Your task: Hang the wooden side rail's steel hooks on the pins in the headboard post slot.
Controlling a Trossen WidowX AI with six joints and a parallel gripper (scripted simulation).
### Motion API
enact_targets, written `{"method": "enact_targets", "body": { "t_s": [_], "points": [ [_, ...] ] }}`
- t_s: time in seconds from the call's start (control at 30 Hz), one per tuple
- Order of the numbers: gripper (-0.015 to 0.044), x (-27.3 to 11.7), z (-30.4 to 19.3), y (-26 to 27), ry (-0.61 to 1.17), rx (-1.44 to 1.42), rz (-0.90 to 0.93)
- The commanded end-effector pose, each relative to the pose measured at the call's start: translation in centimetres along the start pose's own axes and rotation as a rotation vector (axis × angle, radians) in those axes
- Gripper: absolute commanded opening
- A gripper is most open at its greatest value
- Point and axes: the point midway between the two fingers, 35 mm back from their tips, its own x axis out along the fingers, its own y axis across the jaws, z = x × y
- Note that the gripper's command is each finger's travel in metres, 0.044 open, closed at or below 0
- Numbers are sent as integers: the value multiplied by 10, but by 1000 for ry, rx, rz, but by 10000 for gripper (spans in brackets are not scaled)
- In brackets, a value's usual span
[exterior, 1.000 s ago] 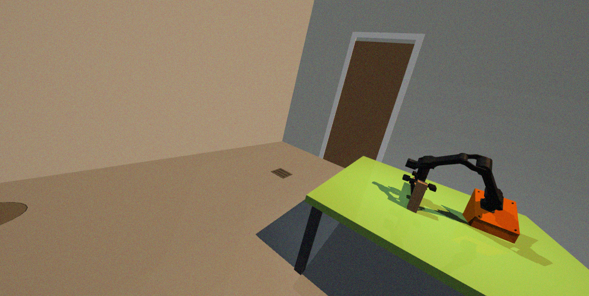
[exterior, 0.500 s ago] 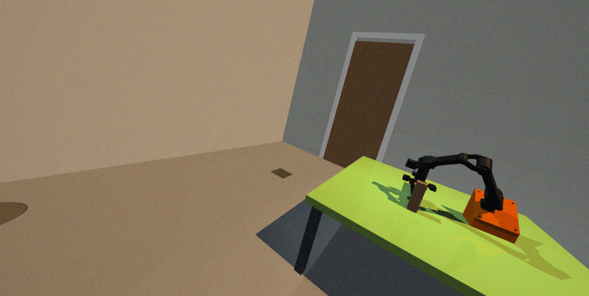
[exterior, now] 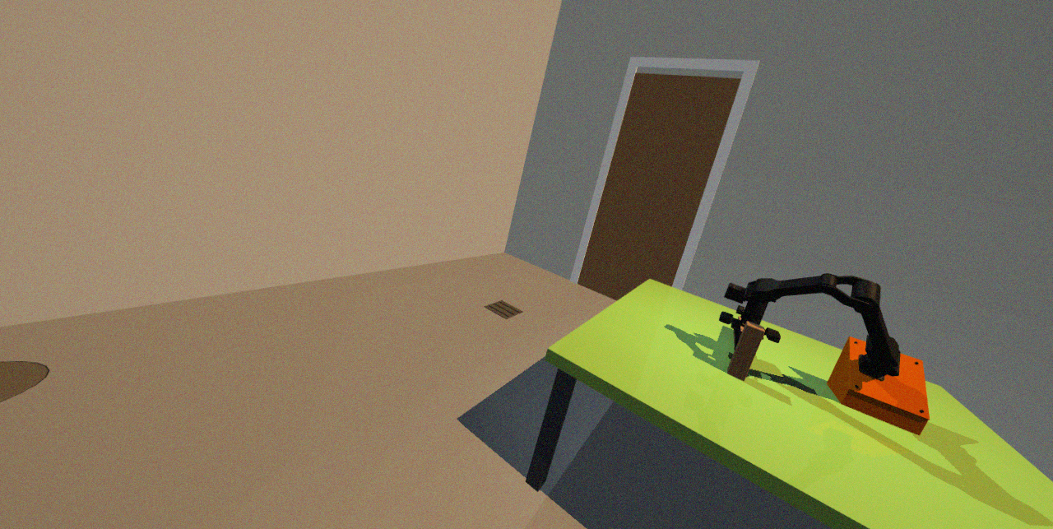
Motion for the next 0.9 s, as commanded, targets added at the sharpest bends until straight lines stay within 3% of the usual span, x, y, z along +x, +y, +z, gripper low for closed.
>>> {"method": "enact_targets", "body": {
  "t_s": [0.0,0.87],
  "points": [
    [0,-3,-1,1,1,1,10],
    [0,-3,-4,2,1,1,10]
  ]
}}
